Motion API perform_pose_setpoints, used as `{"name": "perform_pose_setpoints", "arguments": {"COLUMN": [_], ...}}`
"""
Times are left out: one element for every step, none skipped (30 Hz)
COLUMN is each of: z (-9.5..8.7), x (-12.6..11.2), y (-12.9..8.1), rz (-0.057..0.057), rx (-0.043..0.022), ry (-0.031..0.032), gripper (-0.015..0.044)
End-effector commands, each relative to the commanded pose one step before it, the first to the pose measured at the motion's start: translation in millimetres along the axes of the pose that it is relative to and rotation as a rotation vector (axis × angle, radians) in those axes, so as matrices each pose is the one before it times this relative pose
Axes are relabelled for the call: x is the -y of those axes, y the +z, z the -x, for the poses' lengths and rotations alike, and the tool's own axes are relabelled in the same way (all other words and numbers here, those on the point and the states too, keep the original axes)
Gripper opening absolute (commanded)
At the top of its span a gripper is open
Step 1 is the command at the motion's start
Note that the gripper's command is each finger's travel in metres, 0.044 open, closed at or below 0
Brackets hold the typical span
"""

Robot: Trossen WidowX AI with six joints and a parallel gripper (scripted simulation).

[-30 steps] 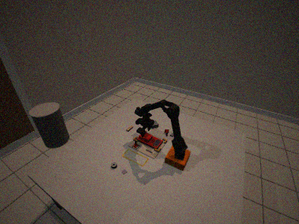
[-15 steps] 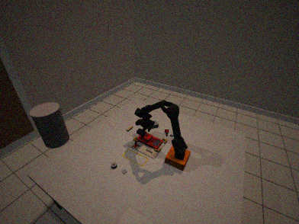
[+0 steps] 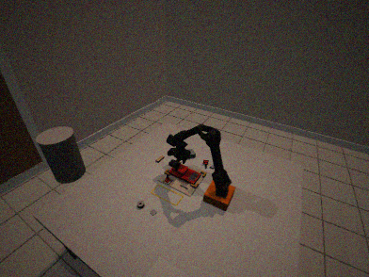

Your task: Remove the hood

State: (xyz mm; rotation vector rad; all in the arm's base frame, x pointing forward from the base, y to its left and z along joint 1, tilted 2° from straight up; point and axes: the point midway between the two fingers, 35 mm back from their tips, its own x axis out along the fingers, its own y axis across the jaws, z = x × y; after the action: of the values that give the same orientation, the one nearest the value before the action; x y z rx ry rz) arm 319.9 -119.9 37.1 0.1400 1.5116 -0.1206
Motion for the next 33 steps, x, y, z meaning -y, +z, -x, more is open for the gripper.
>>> {"name": "perform_pose_setpoints", "arguments": {"z": [-3.59, -0.49, -0.49, -0.49, -0.49, -0.49, -0.49, -0.49, -0.49, -0.49, -0.49, -0.49, -0.49, -0.49, -0.49, -0.49, -0.49, -0.49, -0.49, -0.49, -0.49, -0.49, -0.49, -0.49, -0.49, -0.49, -0.49, -0.49, -0.49, -0.40, 3.09, 0.00, 0.00], "x": [-0.89, 0.00, 0.00, 0.00, 0.00, 0.00, 0.00, 0.00, 0.00, 0.00, 0.00, 0.00, 0.00, 0.00, 0.00, 0.00, 0.00, 0.00, 0.00, 0.00, 0.00, 0.00, 0.00, 0.00, 0.00, 0.00, 0.00, 0.00, 0.00, 0.00, 0.91, 0.00, 0.00], "y": [-1.31, 0.00, 0.00, 0.00, 0.00, 0.00, 0.00, 0.00, 0.00, 0.00, 0.00, 0.00, -0.01, -0.01, -0.01, -0.01, -0.01, -0.01, -0.01, -0.01, -0.01, -0.01, -0.01, -0.01, -0.02, -0.02, -0.02, -0.02, -0.02, -0.02, 1.54, 0.00, 0.00], "rz": [-0.0048, 0.0000, 0.0000, 0.0000, 0.0000, 0.0000, 0.0000, 0.0000, 0.0000, 0.0000, 0.0000, 0.0000, 0.0000, 0.0000, 0.0000, 0.0000, 0.0000, 0.0000, 0.0000, 0.0000, 0.0000, 0.0000, 0.0000, 0.0000, 0.0000, 0.0000, 0.0000, 0.0000, 0.0000, 0.0000, 0.0048, 0.0000, 0.0000], "rx": [-0.00390, 0.00000, 0.00000, 0.00000, 0.00000, 0.00000, 0.00000, 0.00000, 0.00000, 0.00000, 0.00000, 0.00000, 0.00000, 0.00000, 0.00000, 0.00000, 0.00000, 0.00000, 0.00000, 0.00000, 0.00000, 0.00000, 0.00000, 0.00000, 0.00000, 0.00000, 0.00000, 0.00000, 0.00000, 0.00000, 0.00417, 0.00000, 0.00000], "ry": [0.00453, 0.00000, 0.00000, 0.00000, 0.00000, 0.00000, 0.00000, 0.00000, 0.00000, 0.00000, 0.00000, 0.00000, 0.00000, 0.00000, 0.00000, 0.00000, 0.00000, 0.00000, 0.00000, 0.00000, 0.00000, 0.00000, 0.00000, 0.00000, 0.00000, 0.00000, 0.00000, 0.00000, 0.00000, 0.00000, -0.00453, 0.00000, 0.00000], "gripper": [0.0440, 0.0440, 0.0440, 0.0440, 0.0440, 0.0440, 0.0440, 0.0440, 0.0440, 0.0440, 0.0440, 0.0440, 0.0440, 0.0440, 0.0440, 0.0440, 0.0440, 0.0440, 0.0440, 0.0440, 0.0440, 0.0440, 0.0440, 0.0440, 0.0440, 0.0440, 0.0440, 0.0440, 0.0440, 0.0440, 0.0414, 0.0387, 0.0361]}}
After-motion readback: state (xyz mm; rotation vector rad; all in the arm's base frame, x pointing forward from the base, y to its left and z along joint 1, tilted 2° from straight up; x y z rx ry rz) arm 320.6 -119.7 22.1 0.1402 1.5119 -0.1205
